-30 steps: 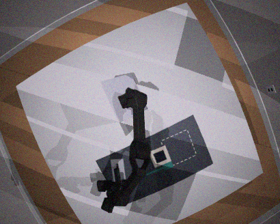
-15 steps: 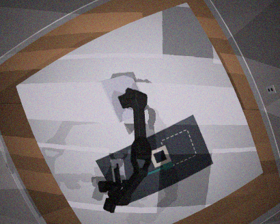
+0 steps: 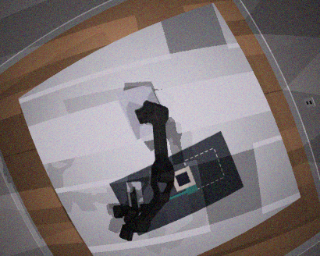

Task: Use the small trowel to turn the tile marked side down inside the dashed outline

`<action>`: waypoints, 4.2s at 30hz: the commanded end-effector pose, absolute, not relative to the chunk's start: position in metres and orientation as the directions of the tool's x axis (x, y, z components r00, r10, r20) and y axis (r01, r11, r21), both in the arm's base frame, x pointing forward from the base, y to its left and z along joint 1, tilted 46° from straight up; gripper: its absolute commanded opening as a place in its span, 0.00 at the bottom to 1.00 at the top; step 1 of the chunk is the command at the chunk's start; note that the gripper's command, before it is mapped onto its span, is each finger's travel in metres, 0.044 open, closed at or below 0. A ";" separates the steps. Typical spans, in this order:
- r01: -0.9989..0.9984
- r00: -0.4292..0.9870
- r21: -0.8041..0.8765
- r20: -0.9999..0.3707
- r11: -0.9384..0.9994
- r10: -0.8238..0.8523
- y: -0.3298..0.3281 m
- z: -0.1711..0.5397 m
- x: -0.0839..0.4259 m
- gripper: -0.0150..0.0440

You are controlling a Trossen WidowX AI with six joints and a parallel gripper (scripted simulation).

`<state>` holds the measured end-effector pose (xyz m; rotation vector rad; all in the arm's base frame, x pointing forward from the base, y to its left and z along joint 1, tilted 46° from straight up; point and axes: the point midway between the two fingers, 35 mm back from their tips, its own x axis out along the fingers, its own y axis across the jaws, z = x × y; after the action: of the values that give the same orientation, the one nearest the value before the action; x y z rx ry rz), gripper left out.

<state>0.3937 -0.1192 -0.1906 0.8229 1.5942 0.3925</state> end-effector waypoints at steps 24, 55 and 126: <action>0.293 -0.010 0.669 -0.713 0.683 0.701 -0.117 -0.193 0.392 0.47; -0.464 -0.010 0.625 -0.713 0.628 0.701 -0.117 -0.193 0.392 0.47; -0.764 -0.010 0.457 -0.714 0.455 0.700 -0.145 -0.178 0.386 0.71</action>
<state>0.3879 -0.1489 -0.1739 -0.0872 1.0727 1.1576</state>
